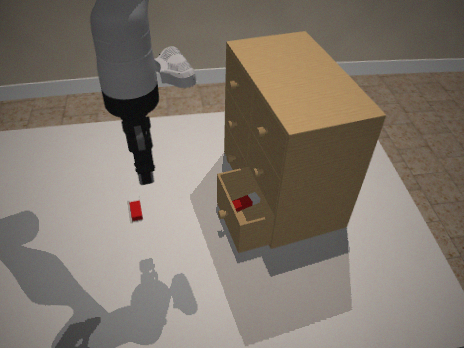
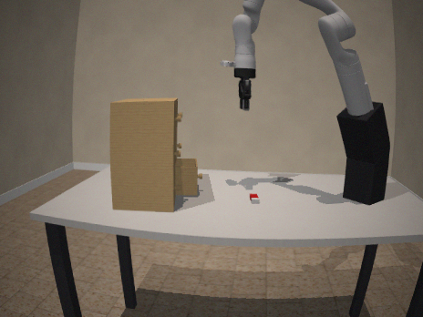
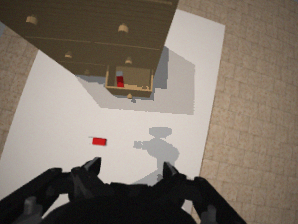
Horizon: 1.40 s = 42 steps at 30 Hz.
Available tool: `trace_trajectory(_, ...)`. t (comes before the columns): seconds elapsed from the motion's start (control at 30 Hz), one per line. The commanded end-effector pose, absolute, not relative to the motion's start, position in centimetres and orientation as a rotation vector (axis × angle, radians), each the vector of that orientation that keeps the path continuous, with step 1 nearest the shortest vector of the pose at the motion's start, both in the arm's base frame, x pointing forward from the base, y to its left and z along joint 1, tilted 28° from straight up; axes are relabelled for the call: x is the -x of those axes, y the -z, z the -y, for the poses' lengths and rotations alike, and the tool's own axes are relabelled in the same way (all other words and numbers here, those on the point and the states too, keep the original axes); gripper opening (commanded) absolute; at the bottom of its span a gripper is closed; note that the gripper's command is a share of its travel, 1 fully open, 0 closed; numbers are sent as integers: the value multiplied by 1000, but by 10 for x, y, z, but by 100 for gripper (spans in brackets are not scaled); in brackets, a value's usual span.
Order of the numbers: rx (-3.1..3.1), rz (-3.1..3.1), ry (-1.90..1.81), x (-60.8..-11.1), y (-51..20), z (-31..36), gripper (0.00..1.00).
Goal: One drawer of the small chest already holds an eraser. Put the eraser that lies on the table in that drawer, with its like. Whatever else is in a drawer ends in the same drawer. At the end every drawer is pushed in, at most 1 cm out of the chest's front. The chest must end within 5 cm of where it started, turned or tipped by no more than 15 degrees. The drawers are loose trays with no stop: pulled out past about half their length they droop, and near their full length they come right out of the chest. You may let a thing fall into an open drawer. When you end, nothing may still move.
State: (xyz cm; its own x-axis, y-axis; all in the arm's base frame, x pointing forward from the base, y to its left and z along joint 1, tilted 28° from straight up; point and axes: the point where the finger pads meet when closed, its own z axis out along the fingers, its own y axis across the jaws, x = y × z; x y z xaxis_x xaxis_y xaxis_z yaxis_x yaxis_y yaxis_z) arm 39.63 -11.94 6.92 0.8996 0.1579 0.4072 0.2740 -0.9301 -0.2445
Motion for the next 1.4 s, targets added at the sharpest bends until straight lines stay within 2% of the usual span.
trace_trajectory(0.0,2768,312,554,-396,-68,117,100)
trace_trajectory(0.63,2760,82,512,-396,-54,97,100)
trace_trajectory(1.37,2637,-592,371,-397,-10,36,100)
